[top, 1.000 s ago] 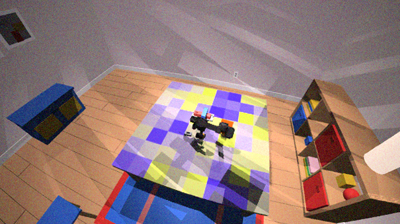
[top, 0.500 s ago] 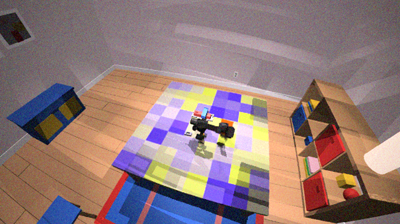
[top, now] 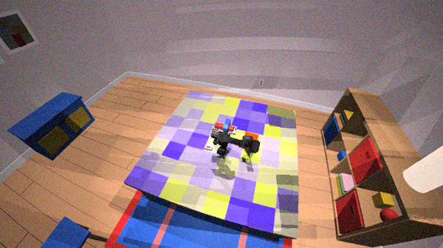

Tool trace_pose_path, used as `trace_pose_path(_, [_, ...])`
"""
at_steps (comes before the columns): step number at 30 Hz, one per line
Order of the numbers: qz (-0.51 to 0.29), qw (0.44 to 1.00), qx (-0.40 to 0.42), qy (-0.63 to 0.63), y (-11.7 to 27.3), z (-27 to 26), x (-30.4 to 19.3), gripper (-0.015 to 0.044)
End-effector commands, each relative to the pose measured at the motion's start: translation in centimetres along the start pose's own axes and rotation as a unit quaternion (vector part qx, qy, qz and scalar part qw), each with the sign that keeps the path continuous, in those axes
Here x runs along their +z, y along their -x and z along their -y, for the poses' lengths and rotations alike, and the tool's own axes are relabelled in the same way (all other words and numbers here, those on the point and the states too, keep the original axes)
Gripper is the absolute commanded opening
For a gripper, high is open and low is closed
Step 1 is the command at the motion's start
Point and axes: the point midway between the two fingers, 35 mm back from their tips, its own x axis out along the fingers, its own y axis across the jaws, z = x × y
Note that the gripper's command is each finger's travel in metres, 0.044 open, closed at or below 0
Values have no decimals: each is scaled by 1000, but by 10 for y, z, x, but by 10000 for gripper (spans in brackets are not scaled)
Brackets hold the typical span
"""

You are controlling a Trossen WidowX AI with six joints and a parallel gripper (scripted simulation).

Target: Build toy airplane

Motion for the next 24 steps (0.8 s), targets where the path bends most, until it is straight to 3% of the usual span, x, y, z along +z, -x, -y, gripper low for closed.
trace_pose_path(1, [0,1000,1,-3,-1,0,-1,0])
trace_pose_path(24, [26,999,-26,1,61,2,8,0])
